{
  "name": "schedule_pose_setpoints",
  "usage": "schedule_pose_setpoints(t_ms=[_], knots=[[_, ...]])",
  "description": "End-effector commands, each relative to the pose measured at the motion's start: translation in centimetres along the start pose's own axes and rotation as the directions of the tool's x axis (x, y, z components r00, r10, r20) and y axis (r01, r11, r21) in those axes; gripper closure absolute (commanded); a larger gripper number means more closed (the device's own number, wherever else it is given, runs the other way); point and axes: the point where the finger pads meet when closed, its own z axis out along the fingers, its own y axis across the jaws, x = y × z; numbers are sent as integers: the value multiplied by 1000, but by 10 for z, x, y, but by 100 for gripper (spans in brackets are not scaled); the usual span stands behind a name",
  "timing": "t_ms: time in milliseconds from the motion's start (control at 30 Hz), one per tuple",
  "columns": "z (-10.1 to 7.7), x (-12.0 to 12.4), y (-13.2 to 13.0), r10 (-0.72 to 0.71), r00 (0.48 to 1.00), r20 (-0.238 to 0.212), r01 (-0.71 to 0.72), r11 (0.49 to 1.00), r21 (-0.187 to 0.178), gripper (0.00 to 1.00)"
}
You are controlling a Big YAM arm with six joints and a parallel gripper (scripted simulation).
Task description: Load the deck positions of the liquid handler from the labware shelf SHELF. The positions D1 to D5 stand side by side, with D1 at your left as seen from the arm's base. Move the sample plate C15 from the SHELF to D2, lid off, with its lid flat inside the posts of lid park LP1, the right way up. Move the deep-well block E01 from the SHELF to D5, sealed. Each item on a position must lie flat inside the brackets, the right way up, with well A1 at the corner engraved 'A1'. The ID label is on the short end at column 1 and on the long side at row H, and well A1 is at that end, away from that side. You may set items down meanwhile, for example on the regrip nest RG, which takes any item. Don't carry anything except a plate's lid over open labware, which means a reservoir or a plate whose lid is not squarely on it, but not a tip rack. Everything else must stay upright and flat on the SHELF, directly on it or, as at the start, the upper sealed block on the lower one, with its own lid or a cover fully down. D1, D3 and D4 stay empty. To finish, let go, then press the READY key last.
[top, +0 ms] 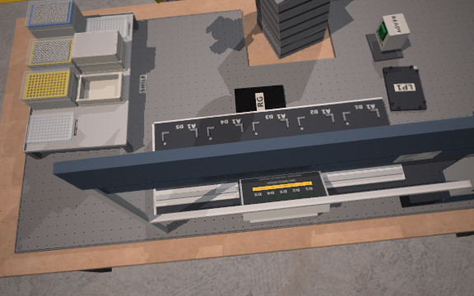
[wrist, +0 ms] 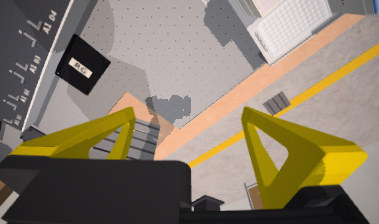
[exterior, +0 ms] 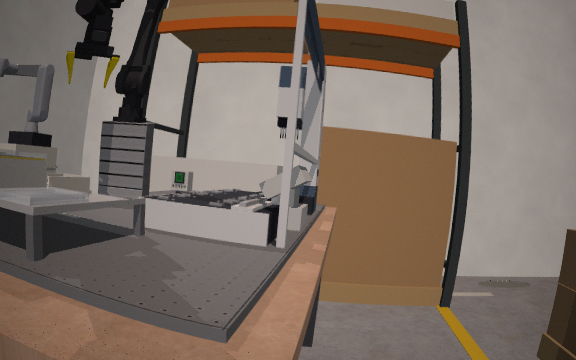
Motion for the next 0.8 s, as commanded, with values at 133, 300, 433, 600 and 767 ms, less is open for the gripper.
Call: schedule_pose_setpoints(t_ms=[133,300,433,600,767], knots=[[-12,-1,29,-167,985,34,166,986,28,0],[-11,8,54,-265,964,23,264,964,22,0],[-11,12,69,-322,947,22,321,947,23,0],[-10,19,89,-396,918,18,396,918,21,0],[-9,25,112,-486,874,18,486,874,23,0]])
